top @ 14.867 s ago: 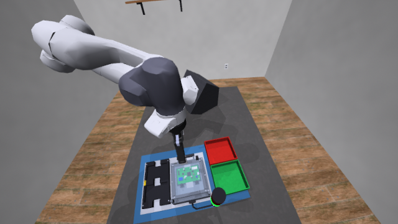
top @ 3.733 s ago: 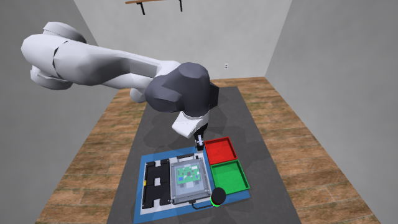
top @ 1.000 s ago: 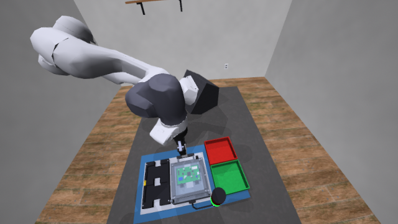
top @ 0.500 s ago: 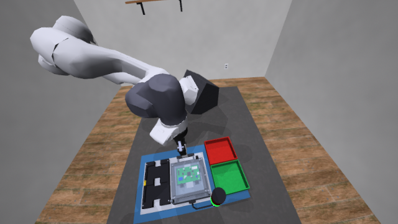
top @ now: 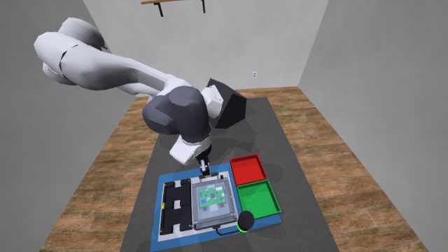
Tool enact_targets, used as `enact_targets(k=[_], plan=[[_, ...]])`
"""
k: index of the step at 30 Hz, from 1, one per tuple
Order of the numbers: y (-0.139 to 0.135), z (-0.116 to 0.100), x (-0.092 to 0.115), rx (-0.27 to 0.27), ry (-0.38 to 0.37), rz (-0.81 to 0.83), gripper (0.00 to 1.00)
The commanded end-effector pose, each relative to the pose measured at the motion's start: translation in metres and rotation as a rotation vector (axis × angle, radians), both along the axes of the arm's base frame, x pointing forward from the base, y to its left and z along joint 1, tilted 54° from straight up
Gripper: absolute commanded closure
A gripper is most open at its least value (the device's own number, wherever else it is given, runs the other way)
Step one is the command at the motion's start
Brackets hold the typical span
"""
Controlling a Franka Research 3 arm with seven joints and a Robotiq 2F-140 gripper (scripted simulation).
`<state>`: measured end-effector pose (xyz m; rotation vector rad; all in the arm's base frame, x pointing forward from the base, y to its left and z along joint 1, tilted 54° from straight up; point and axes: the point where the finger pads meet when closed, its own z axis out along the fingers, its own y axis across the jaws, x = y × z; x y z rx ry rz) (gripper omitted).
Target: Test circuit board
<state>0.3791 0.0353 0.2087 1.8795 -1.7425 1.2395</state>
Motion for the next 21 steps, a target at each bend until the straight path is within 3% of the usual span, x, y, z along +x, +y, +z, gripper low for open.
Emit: enact_targets(k=[1,21], plan=[[-0.0019,-0.0029,0.0023,0.005,-0.006,-0.001,0.84],[-0.0057,-0.0062,0.0044,0.005,-0.006,-0.001,0.84]])
